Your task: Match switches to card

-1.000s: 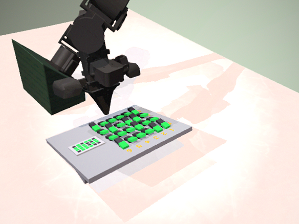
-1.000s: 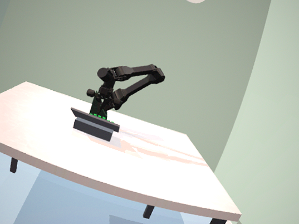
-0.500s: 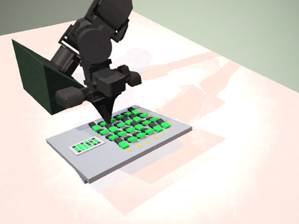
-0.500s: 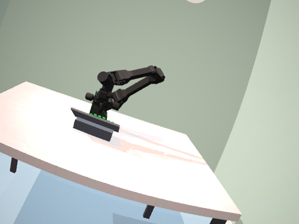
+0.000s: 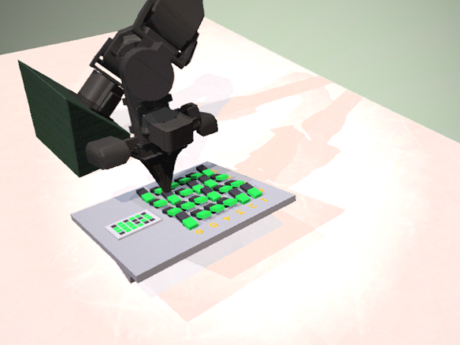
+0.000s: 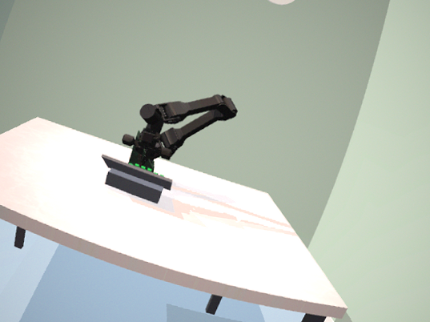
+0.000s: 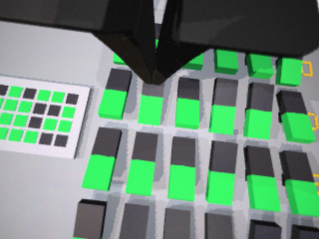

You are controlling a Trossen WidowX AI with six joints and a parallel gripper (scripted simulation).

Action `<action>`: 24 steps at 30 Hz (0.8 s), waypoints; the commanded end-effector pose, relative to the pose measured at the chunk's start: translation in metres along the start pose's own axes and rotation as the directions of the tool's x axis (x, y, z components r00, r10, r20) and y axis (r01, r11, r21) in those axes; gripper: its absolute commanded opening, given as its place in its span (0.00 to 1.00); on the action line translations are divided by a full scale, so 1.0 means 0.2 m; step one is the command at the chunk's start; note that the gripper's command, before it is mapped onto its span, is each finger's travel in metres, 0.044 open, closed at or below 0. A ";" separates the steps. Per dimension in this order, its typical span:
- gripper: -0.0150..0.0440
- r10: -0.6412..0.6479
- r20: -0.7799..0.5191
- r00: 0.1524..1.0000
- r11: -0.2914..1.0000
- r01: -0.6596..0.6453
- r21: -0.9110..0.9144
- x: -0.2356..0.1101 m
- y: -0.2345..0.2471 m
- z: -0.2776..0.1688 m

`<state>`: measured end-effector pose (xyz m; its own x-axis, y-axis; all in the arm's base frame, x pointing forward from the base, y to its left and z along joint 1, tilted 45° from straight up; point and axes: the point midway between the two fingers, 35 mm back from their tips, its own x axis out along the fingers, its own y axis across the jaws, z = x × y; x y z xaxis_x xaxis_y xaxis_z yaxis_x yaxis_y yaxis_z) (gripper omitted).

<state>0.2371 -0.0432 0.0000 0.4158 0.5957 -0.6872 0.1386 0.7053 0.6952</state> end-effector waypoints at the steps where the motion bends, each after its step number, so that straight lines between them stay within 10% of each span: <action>1: 0.25 0.003 0.003 1.000 1.000 -0.003 0.003 0.00 0.00 0.00; 24: 0.25 0.003 0.004 1.000 1.000 -0.003 0.003 0.01 0.00 0.00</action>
<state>0.2378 -0.0419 -0.0014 0.4155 0.5958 -0.6873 0.1393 0.7050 0.6954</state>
